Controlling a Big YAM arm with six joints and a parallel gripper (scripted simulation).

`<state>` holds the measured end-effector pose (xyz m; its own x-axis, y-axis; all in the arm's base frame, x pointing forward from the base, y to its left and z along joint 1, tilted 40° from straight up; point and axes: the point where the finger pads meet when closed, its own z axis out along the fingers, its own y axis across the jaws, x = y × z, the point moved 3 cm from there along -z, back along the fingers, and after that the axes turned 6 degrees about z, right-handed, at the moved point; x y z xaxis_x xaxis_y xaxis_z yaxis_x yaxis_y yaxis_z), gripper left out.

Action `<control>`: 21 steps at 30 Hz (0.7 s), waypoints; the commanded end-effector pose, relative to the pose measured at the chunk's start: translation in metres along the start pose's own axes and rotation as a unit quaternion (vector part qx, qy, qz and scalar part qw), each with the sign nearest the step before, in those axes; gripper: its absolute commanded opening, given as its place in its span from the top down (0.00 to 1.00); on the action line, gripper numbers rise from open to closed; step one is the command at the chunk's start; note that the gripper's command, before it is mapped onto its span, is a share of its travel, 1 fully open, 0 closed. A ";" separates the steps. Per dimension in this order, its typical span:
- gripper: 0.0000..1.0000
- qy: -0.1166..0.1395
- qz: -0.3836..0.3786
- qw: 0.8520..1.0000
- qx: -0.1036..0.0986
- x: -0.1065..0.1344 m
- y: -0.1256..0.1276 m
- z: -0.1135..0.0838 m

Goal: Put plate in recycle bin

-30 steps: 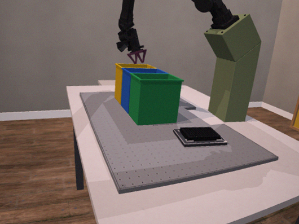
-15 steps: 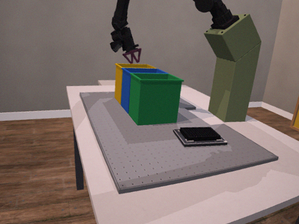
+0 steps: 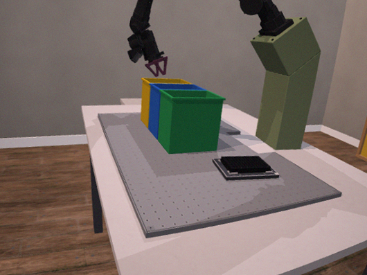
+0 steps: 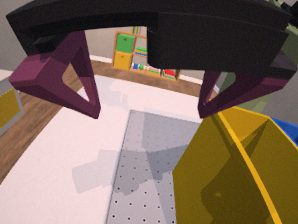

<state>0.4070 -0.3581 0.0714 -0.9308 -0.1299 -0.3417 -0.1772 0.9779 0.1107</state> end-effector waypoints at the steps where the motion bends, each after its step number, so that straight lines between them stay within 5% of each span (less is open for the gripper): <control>1: 0.00 -0.006 0.008 1.000 0.019 -0.030 0.009 -0.029; 3: 0.00 0.003 0.013 1.000 0.007 -0.024 0.026 -0.022; 9: 0.00 0.006 0.019 1.000 0.019 -0.045 0.036 -0.036; 21: 0.00 0.027 0.034 0.999 0.012 -0.057 0.092 -0.042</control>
<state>0.4284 -0.2794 0.1157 -0.9566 -0.0987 -0.2743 -0.1356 0.9836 0.1189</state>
